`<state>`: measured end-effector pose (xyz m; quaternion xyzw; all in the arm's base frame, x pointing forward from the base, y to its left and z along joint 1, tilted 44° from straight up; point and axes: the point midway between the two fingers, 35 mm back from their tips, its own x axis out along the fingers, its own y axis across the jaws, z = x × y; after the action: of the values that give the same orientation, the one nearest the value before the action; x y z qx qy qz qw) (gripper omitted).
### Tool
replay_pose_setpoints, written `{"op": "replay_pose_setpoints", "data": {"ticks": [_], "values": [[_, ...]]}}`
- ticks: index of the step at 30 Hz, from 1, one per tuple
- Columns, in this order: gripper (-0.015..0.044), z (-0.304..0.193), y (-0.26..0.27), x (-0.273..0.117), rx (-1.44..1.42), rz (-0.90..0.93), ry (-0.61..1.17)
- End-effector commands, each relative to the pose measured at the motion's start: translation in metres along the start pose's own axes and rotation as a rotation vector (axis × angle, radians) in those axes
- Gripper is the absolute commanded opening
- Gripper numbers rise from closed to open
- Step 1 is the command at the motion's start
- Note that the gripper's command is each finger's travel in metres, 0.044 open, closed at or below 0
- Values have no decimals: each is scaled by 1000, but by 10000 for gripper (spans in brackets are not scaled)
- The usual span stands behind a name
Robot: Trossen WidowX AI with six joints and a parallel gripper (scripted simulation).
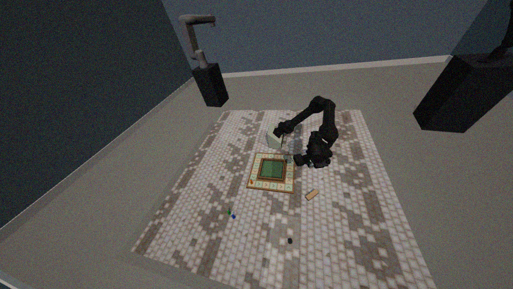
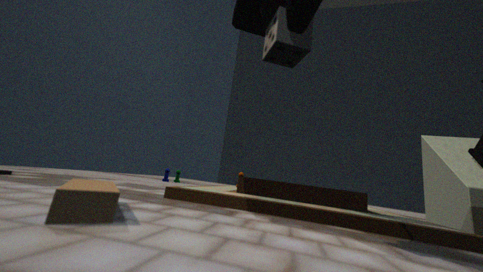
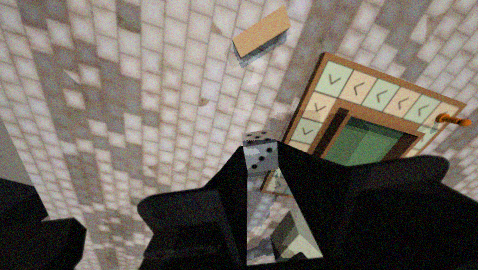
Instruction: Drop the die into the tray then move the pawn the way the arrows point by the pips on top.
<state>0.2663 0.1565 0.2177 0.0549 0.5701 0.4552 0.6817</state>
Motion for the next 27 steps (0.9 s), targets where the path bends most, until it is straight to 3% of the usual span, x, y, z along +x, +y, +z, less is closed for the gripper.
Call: {"op": "replay_pose_setpoints", "data": {"ticks": [1,27], "values": [[0,-1,-9,-2,75,-5,-5],[0,-40,-112,16,977,-33,-6]]}}
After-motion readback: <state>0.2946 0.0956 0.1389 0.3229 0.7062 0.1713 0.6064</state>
